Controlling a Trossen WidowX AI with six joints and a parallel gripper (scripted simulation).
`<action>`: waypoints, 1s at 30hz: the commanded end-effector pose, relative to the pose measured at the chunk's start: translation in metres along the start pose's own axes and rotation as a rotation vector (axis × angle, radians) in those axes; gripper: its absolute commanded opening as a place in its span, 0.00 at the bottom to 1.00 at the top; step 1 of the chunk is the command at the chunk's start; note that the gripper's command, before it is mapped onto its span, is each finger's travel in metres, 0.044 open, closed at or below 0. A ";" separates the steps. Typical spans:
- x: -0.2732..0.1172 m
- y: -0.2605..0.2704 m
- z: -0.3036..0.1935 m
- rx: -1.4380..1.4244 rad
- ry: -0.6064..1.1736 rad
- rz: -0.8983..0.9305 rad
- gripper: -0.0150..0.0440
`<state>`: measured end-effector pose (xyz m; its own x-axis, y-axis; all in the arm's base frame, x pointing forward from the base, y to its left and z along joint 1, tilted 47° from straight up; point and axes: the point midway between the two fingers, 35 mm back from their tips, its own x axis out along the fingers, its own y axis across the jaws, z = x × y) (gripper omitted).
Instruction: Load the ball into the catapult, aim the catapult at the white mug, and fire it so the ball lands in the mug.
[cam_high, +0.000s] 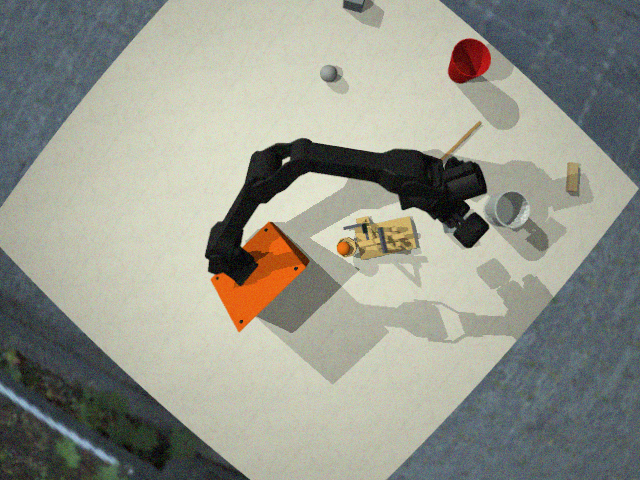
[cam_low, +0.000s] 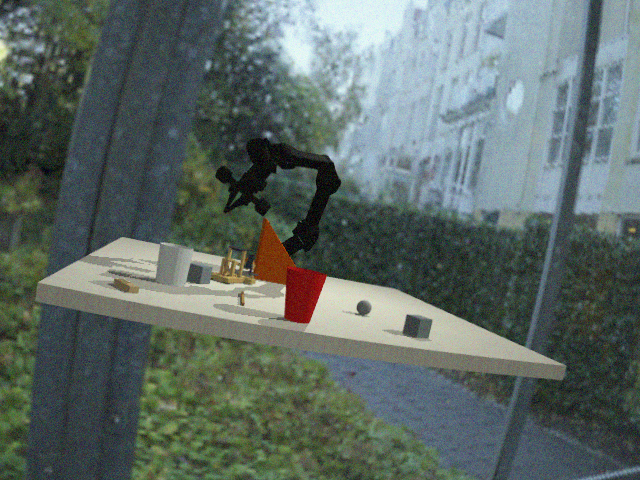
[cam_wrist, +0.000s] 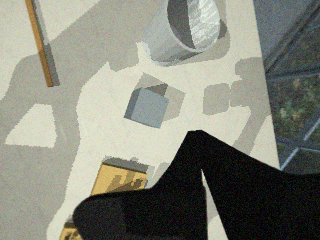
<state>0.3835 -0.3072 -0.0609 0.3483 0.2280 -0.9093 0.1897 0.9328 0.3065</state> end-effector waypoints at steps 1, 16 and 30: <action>0.002 0.018 -0.013 -0.095 0.068 -0.002 0.25; -0.009 0.083 -0.071 -0.499 0.318 0.022 0.25; -0.027 0.132 -0.131 -0.890 0.556 0.110 0.25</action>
<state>0.2910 -0.1650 -0.0344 -0.1394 0.2194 -0.9656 -0.5793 0.7728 0.2593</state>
